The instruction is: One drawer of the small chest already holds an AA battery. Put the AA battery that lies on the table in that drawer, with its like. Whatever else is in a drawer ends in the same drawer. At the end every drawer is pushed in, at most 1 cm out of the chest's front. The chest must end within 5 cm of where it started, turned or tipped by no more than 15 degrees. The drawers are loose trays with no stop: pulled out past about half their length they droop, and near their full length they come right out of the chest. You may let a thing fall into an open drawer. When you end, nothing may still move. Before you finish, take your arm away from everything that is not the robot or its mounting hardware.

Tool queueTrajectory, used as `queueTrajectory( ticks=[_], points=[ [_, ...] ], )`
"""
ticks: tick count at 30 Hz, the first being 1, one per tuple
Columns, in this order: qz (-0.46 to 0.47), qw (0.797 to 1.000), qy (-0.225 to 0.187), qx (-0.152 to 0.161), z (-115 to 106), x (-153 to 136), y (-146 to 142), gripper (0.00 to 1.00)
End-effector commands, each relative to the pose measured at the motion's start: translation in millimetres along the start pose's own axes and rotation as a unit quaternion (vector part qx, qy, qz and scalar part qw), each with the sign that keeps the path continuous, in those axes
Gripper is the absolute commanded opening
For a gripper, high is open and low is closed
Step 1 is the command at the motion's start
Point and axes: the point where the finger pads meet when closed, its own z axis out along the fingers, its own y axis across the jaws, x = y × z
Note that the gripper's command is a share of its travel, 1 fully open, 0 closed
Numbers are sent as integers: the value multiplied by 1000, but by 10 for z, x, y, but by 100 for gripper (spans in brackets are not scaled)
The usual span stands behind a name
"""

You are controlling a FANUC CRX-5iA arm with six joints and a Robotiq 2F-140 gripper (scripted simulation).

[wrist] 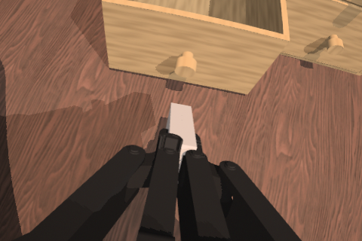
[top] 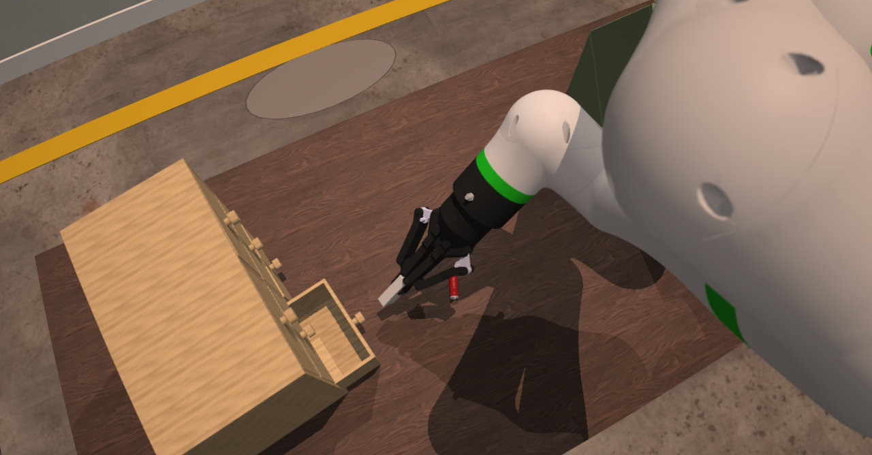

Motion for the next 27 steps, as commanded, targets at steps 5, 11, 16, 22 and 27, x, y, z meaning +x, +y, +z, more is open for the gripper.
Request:
queueTrajectory(
  ticks=[5, 11, 16, 22, 27],
  points=[
    [0, 1000, 0, 0, 20, 21, 1, 0],
    [0, 1000, 0, 0, 52, 54, 1, 0],
    [0, 1000, 0, 0, 73, 75, 1, 0],
    [0, 1000, 0, 0, 126, 128, 1, 0],
    [0, 1000, 0, 0, 179, 181, 1, 0]
  ],
)
